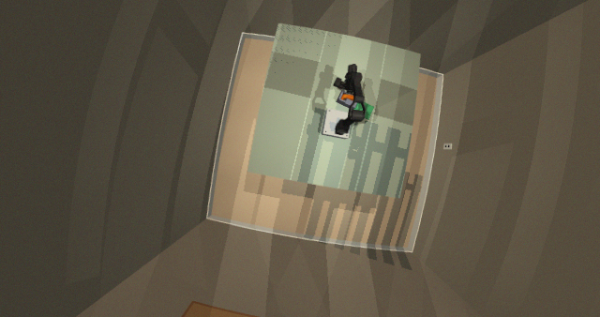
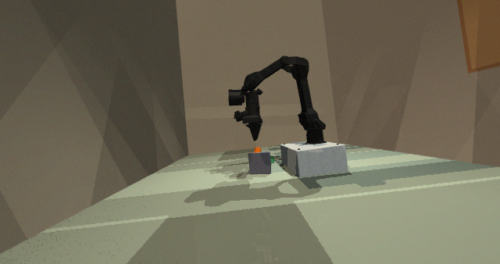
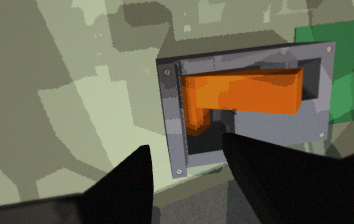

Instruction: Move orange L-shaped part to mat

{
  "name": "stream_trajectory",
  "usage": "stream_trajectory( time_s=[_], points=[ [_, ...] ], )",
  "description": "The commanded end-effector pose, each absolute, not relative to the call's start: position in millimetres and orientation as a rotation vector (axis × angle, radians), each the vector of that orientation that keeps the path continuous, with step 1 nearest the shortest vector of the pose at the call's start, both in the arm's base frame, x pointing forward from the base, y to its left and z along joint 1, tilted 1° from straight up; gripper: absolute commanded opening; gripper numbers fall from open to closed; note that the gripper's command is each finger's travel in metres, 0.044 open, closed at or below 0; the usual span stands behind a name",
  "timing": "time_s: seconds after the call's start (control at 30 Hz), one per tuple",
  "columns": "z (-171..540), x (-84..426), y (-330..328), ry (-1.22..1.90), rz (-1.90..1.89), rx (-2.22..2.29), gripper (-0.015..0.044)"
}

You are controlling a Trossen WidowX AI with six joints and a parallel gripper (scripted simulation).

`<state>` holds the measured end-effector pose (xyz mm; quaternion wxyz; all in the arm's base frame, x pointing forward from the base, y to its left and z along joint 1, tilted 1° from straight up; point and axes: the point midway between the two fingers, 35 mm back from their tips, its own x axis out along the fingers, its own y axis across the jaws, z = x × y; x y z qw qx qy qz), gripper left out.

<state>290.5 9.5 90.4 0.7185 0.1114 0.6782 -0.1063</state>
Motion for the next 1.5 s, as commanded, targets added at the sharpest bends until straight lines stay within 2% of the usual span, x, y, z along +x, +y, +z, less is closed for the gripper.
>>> stream_trajectory(
  time_s=[0.0,0.03,0.17,0.47,0.77,1.2,1.47],
  points=[
    [91,291,10,1.497,-0.235,0.247,0.0180],
    [91,291,10,1.497,-0.235,0.247,0.0180],
    [91,290,3,1.508,-0.136,0.140,0.0280],
    [91,285,-33,1.481,0.413,-0.446,0.0280],
    [91,275,-67,1.316,0.940,-0.993,0.0280],
    [90,275,-67,1.311,0.951,-1.004,0.0280],
    [60,276,-68,1.311,0.951,-1.004,0.0280]
  ],
)
